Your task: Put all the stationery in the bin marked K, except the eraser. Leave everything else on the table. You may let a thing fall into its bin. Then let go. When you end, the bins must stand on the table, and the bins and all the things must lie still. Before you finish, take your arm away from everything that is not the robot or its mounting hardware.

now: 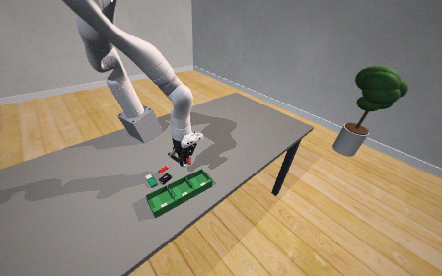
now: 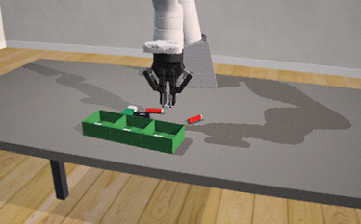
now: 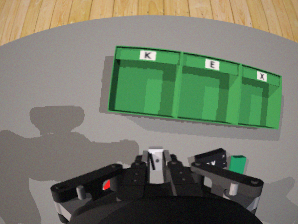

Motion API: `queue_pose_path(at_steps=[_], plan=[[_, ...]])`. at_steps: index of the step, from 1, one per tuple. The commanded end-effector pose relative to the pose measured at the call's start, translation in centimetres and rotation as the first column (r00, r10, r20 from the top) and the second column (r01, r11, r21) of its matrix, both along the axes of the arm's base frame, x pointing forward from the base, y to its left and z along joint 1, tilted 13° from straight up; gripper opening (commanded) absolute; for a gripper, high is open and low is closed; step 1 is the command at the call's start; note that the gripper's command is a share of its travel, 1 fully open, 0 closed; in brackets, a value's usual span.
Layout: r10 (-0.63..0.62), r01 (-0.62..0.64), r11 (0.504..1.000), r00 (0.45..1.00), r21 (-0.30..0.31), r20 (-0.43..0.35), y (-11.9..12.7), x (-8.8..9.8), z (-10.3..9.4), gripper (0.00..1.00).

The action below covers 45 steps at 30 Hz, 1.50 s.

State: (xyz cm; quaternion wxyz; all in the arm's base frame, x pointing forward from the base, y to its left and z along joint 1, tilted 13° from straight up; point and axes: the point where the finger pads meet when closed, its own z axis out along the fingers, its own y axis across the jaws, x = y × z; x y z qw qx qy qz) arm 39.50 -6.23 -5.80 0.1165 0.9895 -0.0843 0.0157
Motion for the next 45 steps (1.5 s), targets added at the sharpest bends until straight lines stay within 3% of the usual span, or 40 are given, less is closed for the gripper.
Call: queue_pose_path(at_steps=[1,5,7,10,15,22,24,31,38,45], plan=[[-0.048,0.048,0.999,0.999,0.001,0.013,0.0,0.8,0.0,0.10],[-0.240,0.240,0.971,0.969,0.010,0.059,0.0,3.2,0.1,0.10],[-0.240,0.240,0.971,0.969,0.010,0.059,0.0,3.2,0.1,0.10],[-0.379,0.378,0.925,0.921,0.023,0.092,-0.1,5.0,0.1,0.10],[-0.589,0.588,0.807,0.796,0.054,0.140,-0.1,8.0,0.2,0.10],[-0.819,0.817,0.565,0.540,0.116,0.192,-0.1,8.2,0.2,0.10],[-0.819,0.817,0.565,0.540,0.116,0.192,-0.1,8.2,0.2,0.10],[-0.951,0.946,0.262,0.219,0.190,0.219,-0.1,8.2,0.2,0.10],[-0.967,0.961,-0.067,-0.129,0.269,0.218,-0.1,8.2,0.2,0.10],[-0.967,0.960,-0.073,-0.135,0.270,0.218,0.1,8.2,0.1,0.10]])
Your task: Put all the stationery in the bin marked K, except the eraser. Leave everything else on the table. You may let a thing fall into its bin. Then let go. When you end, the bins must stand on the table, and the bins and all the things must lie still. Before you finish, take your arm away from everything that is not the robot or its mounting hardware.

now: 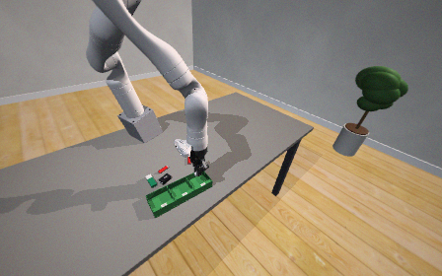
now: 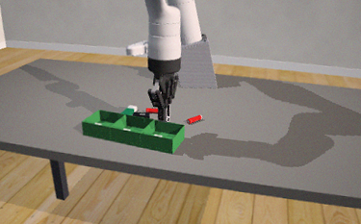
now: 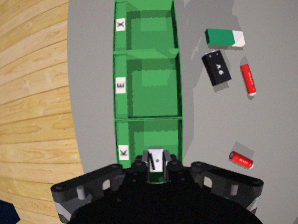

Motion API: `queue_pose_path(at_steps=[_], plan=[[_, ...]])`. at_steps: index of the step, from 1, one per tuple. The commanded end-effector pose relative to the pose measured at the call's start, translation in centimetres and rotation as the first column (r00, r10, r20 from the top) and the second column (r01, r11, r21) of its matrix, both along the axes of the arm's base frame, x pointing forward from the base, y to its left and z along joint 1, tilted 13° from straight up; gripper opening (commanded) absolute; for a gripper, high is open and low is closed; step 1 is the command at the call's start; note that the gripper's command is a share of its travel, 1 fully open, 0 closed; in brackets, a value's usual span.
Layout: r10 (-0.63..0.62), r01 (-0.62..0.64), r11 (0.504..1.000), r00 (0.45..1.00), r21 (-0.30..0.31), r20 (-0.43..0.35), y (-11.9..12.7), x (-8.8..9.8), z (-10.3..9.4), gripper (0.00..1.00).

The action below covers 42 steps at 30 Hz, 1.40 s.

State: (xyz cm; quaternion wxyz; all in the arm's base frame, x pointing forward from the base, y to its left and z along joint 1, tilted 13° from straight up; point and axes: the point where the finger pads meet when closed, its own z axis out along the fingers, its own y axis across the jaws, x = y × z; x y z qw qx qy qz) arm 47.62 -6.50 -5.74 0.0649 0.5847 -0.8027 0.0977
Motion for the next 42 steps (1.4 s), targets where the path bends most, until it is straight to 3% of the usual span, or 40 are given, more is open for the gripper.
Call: queue_pose_path(at_steps=[1,14,42], plan=[[0.007,-0.007,1.000,1.000,0.000,0.002,0.4,0.1,0.1,0.10],[0.007,-0.007,1.000,1.000,0.000,0.002,0.3,0.1,0.1,0.10],[0.007,-0.007,1.000,1.000,0.000,0.002,-0.8,0.0,-4.2,0.10]])
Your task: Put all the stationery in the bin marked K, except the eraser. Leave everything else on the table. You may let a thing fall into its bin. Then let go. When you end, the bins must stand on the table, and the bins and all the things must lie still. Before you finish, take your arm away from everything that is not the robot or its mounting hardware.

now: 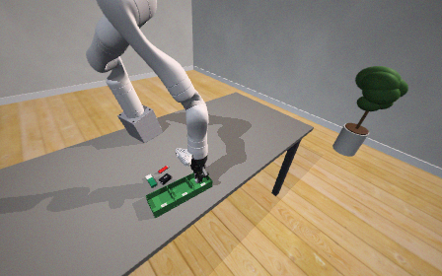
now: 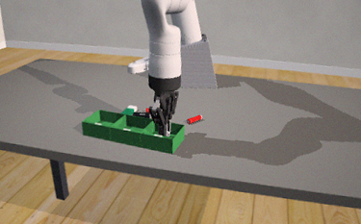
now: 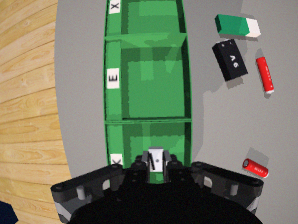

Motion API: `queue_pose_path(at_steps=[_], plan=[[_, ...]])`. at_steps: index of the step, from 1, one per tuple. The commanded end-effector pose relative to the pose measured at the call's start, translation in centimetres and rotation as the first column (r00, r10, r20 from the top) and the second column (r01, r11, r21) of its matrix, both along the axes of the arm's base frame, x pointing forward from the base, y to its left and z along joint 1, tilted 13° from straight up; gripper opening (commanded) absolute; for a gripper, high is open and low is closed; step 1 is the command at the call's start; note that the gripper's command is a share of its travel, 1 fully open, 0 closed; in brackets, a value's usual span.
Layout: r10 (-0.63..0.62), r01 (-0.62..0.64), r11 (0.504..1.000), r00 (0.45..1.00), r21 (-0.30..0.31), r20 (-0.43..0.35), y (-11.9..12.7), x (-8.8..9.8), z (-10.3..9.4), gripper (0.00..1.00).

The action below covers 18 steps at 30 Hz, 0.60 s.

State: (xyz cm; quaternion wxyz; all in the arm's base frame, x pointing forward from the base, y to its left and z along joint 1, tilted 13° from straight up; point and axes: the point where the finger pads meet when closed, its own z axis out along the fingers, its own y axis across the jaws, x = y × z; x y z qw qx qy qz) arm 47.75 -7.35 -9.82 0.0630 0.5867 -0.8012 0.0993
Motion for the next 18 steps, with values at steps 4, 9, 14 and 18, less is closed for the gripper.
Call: queue_pose_path(at_steps=[4,9,14,18], plan=[[0.001,-0.001,1.000,1.000,0.000,-0.002,0.08,-0.12,-0.14,0.10],[0.001,-0.001,1.000,1.000,0.000,-0.002,0.05,-0.09,-0.13,0.10],[0.001,-0.001,1.000,1.000,0.000,-0.002,0.03,-0.07,-0.13,0.30],[0.002,-0.002,1.000,1.000,0.000,-0.002,0.04,-0.06,-0.12,0.30]])
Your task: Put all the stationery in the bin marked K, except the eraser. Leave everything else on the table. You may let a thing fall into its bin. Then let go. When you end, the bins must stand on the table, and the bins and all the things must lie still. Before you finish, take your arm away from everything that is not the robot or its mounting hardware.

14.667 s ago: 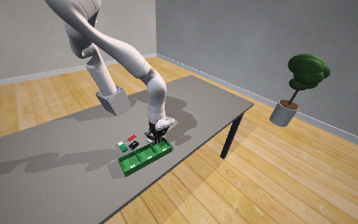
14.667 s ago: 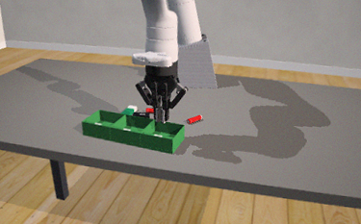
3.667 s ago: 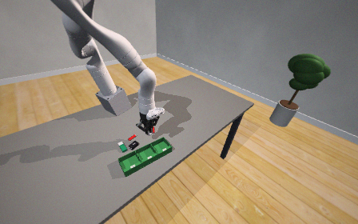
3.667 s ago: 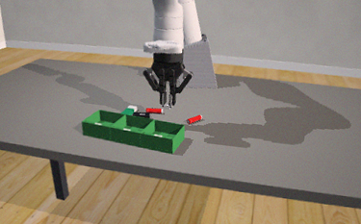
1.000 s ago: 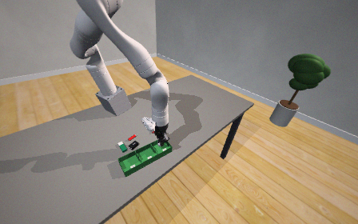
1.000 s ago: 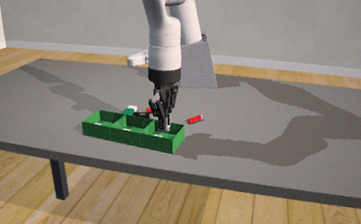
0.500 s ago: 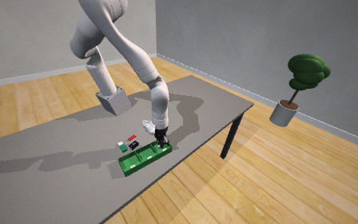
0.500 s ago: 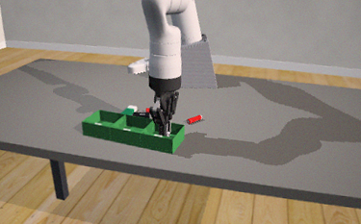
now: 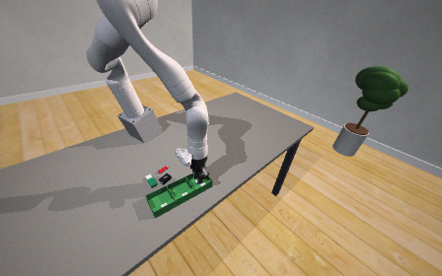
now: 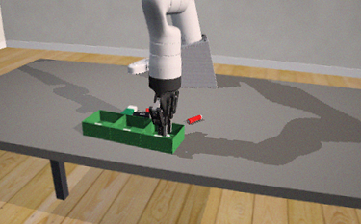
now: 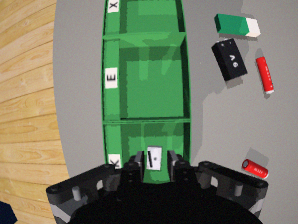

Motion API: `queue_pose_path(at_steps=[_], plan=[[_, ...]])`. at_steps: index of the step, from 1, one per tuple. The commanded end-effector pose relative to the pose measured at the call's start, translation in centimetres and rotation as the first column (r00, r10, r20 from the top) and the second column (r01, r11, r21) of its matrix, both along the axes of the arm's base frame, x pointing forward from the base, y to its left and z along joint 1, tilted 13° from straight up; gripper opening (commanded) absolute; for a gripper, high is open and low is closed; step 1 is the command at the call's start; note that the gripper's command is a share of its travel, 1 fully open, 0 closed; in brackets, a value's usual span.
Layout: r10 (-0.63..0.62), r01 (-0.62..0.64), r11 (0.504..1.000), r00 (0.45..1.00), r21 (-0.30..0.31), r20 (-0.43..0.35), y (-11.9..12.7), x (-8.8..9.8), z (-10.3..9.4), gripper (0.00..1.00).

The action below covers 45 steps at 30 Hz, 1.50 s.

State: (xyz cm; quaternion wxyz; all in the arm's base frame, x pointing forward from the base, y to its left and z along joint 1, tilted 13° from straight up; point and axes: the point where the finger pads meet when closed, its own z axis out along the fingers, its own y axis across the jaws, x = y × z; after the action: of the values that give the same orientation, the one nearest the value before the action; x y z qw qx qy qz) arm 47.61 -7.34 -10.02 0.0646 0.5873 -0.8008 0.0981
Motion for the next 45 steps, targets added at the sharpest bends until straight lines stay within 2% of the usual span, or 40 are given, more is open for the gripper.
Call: queue_pose_path(at_steps=[1,12,38,41,45], plan=[[0.000,0.000,1.000,1.000,0.000,0.002,0.0,0.1,0.1,0.30],[0.000,0.000,1.000,1.000,0.000,0.002,0.0,0.1,0.1,0.30],[0.000,0.000,1.000,1.000,0.000,0.002,0.7,0.0,2.9,0.30],[0.000,0.000,1.000,1.000,0.000,0.002,1.1,0.0,4.4,0.30],[0.000,0.000,1.000,1.000,0.000,0.002,1.1,0.0,4.4,0.30]])
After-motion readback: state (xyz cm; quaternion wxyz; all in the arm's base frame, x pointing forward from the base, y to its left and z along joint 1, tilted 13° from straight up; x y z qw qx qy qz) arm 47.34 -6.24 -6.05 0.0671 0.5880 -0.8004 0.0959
